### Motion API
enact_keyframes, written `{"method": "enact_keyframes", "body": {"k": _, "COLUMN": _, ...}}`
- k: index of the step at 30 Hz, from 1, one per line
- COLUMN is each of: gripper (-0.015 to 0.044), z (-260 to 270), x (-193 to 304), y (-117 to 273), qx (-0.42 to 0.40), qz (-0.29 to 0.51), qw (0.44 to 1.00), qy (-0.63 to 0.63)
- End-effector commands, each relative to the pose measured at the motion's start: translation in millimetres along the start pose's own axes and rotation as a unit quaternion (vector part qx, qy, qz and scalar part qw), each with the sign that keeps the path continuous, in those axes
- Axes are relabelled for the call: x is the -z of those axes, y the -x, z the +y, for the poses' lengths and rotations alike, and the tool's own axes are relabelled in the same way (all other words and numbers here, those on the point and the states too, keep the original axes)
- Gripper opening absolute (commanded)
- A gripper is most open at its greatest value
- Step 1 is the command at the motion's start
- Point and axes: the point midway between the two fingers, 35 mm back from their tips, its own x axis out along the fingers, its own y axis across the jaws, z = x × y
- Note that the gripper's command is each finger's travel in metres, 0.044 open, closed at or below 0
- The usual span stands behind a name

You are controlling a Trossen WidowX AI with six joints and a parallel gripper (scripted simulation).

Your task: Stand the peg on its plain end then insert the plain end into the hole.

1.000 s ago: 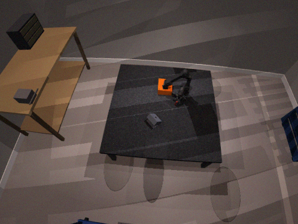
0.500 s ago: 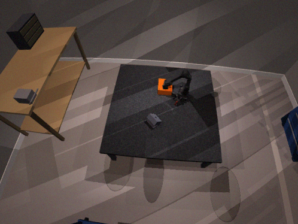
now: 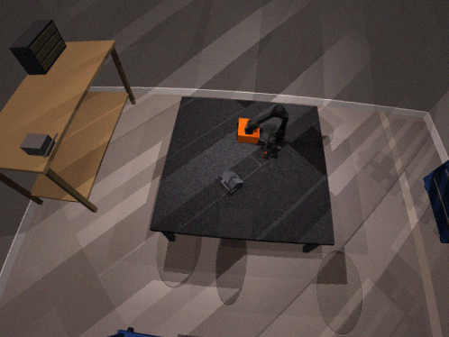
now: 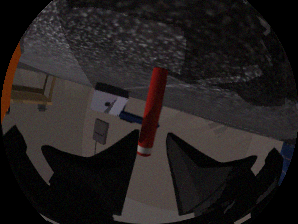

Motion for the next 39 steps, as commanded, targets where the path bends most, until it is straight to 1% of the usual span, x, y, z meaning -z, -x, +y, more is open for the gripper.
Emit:
{"method": "enact_keyframes", "body": {"k": 1, "gripper": 0.0130, "z": 0, "x": 0, "y": 0, "qx": 0.000, "qz": 0.000, "qw": 1.000, "qy": 0.000}}
{"method": "enact_keyframes", "body": {"k": 12, "gripper": 0.0130, "z": 0, "x": 0, "y": 0, "qx": 0.000, "qz": 0.000, "qw": 1.000, "qy": 0.000}}
{"method": "enact_keyframes", "body": {"k": 24, "gripper": 0.0440, "z": 0, "x": 0, "y": 0, "qx": 0.000, "qz": 0.000, "qw": 1.000, "qy": 0.000}}
{"method": "enact_keyframes", "body": {"k": 32, "gripper": 0.0440, "z": 0, "x": 2, "y": 1, "qx": 0.000, "qz": 0.000, "qw": 1.000, "qy": 0.001}}
{"method": "enact_keyframes", "body": {"k": 34, "gripper": 0.0440, "z": -3, "x": 17, "y": 6, "qx": 0.002, "qz": -0.001, "qw": 1.000, "qy": 0.006}}
{"method": "enact_keyframes", "body": {"k": 39, "gripper": 0.0440, "z": -1, "x": 77, "y": 25, "qx": 0.008, "qz": -0.005, "qw": 1.000, "qy": 0.027}}
